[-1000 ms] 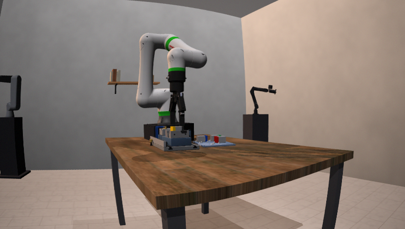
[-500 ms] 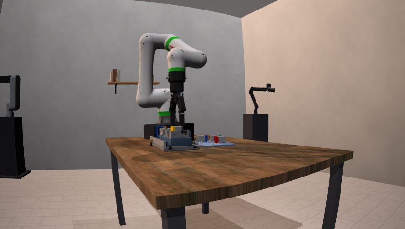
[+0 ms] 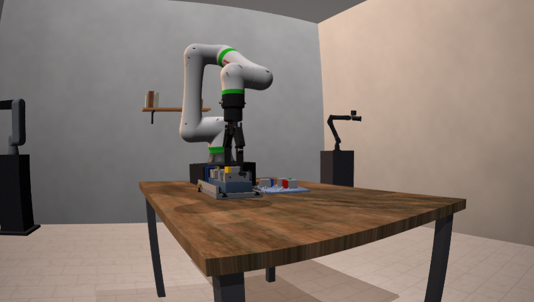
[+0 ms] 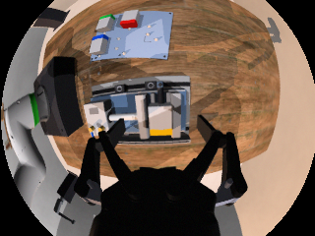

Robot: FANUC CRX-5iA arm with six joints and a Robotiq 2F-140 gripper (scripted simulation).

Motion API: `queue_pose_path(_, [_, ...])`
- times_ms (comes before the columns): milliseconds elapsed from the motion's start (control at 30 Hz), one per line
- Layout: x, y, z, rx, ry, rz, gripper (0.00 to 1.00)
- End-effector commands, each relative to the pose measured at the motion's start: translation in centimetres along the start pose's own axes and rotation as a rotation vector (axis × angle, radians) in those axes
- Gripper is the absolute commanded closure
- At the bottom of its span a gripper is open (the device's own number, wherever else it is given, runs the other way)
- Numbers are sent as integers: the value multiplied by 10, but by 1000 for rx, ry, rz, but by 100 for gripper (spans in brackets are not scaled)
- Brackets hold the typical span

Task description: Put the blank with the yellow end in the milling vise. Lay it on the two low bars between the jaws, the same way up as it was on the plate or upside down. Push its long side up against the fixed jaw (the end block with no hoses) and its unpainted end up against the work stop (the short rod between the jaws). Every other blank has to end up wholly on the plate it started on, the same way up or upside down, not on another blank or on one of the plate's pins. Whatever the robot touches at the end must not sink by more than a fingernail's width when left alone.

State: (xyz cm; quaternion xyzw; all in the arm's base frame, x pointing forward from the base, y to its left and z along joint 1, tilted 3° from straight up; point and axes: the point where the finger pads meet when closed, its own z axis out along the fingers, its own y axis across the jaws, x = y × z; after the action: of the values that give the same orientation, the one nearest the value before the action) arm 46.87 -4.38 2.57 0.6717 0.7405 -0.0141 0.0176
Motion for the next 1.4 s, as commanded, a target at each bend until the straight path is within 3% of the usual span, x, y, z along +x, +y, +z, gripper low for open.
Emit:
queue_pose_path(0, [0, 1, -1, -2, 0, 0, 0])
queue_pose_path(1367, [0, 1, -5, -2, 0, 0, 0])
